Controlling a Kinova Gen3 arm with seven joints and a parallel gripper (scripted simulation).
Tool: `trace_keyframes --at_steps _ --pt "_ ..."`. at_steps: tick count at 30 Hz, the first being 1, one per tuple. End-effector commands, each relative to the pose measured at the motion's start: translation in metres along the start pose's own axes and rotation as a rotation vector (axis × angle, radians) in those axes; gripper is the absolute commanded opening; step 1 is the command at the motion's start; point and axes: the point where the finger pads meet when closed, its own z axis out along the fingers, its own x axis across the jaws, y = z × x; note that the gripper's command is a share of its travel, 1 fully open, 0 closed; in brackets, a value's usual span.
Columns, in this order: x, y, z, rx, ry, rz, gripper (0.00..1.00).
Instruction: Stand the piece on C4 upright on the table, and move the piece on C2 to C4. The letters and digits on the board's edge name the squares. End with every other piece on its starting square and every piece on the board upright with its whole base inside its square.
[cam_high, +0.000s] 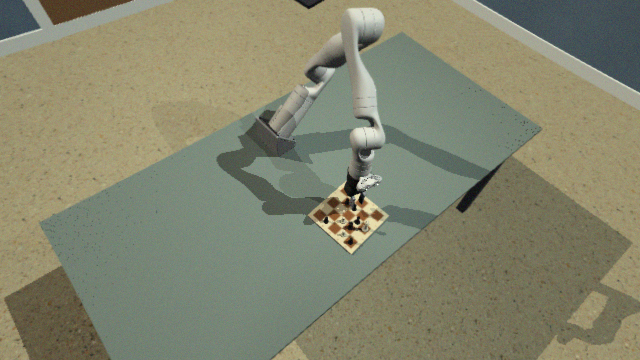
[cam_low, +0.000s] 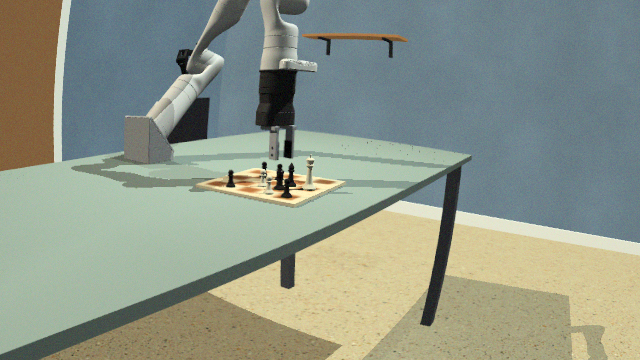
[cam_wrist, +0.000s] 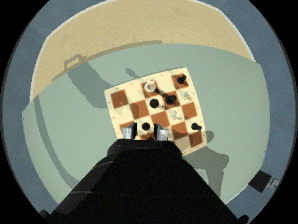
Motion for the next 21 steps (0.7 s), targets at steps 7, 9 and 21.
trace_keyframes --at_steps 7,9,21 --pt "0.002 0.002 0.0021 0.001 0.005 -0.007 0.68" --pt "0.0021 0.002 0.002 0.002 0.005 -0.007 0.68" --pt "0.0022 0.0016 0.0017 0.003 0.006 -0.007 0.68"
